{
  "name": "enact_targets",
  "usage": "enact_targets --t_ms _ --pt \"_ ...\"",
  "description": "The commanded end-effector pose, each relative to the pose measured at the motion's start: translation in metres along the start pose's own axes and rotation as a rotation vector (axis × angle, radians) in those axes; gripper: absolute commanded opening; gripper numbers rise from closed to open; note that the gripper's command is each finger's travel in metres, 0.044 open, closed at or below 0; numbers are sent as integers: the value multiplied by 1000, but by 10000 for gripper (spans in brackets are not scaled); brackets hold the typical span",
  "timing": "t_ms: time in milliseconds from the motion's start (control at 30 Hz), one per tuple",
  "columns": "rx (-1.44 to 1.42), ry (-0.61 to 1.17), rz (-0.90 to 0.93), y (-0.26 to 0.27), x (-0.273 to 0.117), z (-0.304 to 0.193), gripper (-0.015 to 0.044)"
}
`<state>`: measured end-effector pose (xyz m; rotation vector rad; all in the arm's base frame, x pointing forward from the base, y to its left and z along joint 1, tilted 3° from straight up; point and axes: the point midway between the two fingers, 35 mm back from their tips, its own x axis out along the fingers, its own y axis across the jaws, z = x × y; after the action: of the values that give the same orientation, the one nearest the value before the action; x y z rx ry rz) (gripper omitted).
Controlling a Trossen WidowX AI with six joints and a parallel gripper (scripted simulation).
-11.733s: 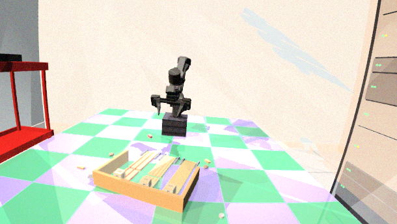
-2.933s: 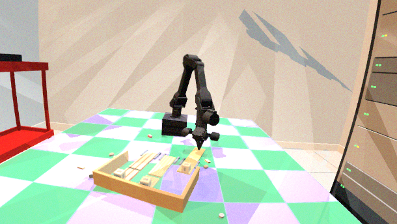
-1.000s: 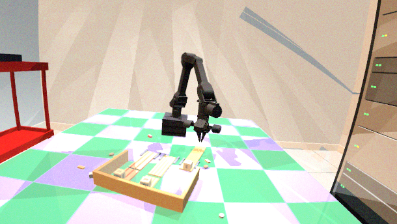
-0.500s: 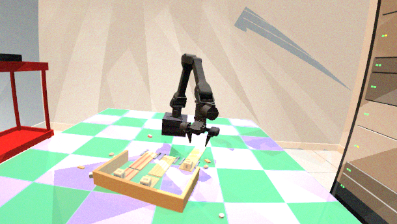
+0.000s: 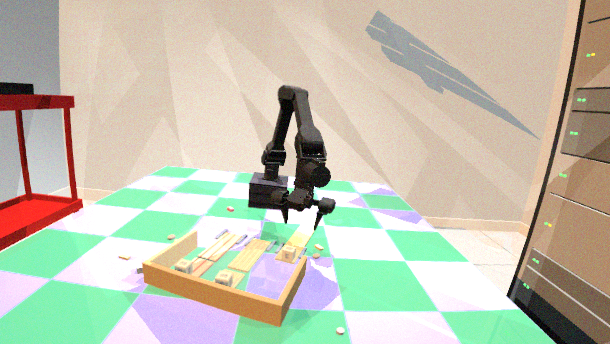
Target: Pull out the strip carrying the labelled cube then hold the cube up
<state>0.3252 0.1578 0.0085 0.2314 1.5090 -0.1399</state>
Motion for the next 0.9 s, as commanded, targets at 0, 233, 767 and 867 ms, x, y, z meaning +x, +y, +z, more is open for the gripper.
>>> enact_targets --t_ms 0,233,767,867 --pt "-3 -1 5 1 -3 16 440" --pt "-3 -3 5 3 -5 38 440" --pt "-4 -7 5 8 -13 89 440" --pt "-4 -7 5 8 -15 98 440"
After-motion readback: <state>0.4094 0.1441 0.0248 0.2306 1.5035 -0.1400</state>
